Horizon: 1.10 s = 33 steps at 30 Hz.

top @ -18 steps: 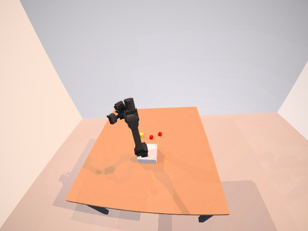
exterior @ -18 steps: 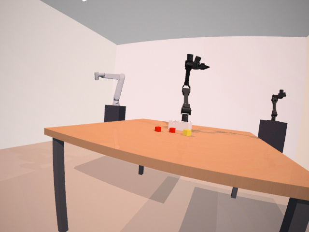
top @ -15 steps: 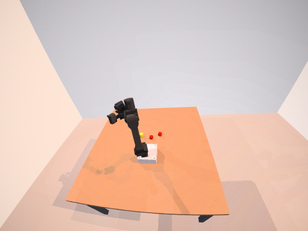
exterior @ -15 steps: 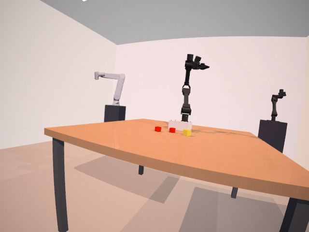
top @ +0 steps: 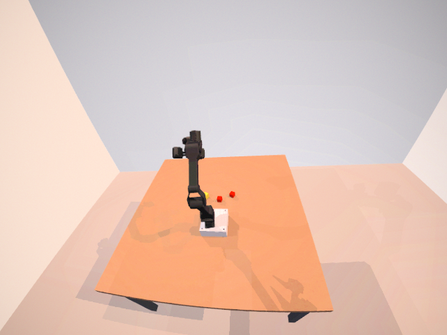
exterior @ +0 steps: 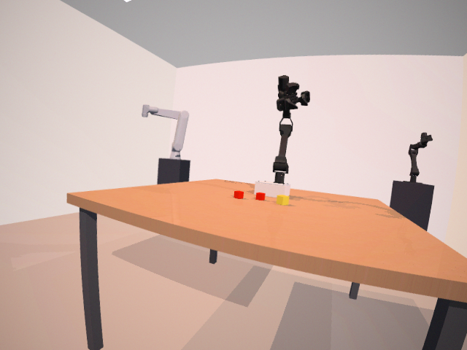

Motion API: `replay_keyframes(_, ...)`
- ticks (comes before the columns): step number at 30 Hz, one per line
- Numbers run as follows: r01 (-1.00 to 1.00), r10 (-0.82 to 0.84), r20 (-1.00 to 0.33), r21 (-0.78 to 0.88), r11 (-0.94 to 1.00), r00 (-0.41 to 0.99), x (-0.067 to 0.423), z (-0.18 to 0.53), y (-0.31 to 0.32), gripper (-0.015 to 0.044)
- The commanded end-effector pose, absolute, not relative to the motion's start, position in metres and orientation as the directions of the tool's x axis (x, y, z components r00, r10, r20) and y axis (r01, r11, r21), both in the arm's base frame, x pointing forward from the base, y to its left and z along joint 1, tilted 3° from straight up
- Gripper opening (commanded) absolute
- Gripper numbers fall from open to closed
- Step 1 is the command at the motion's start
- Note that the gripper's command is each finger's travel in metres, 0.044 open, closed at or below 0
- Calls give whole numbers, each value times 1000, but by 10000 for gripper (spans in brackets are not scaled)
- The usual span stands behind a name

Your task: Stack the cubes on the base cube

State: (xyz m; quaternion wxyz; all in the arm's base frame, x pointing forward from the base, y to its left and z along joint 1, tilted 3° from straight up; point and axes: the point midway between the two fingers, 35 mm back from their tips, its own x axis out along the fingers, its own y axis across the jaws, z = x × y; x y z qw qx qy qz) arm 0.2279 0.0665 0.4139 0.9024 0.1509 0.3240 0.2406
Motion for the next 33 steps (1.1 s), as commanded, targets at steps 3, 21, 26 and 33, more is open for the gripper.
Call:
replay_keyframes(3, -82, 362, -669, 411, 908, 649, 284, 355, 16, 265)
replay_keyframes(21, 508, 12, -982, 107, 855, 186, 312, 148, -148, 265)
replay_keyframes(26, 588, -17, -1000, -11, 809, 6, 286, 94, -181, 265)
replay_keyframes(33, 596, -19, -1000, -27, 802, -19, 283, 80, -186, 265)
